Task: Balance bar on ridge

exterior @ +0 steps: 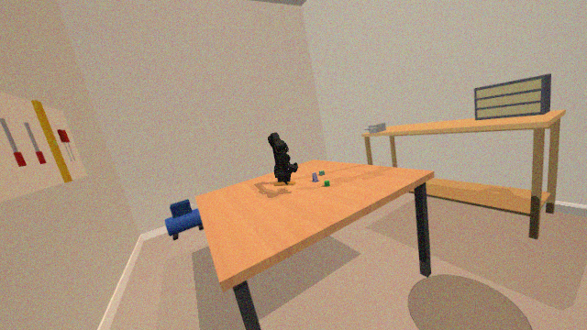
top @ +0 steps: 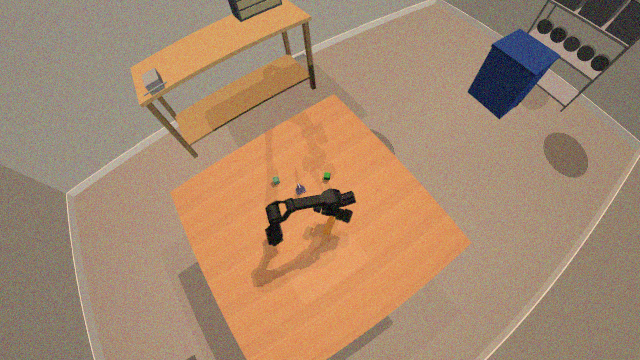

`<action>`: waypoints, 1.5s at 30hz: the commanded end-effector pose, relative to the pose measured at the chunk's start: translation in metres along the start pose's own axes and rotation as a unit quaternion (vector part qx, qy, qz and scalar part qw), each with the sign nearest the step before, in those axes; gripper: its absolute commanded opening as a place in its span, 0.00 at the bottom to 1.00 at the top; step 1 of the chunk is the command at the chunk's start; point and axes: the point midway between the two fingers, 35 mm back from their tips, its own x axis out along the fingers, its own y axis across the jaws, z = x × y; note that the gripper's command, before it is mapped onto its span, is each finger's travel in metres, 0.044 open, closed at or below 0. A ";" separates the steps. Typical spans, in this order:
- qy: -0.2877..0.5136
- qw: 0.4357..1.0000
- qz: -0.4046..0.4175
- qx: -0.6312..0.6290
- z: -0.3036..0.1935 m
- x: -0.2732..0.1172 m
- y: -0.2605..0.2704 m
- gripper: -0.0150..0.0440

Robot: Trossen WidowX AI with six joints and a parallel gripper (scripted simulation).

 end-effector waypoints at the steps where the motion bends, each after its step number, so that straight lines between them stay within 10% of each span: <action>1: -0.004 1.000 -0.002 0.001 0.000 -0.014 0.001 0.25; 45: -0.007 0.988 0.004 0.151 0.064 -0.056 0.075 0.25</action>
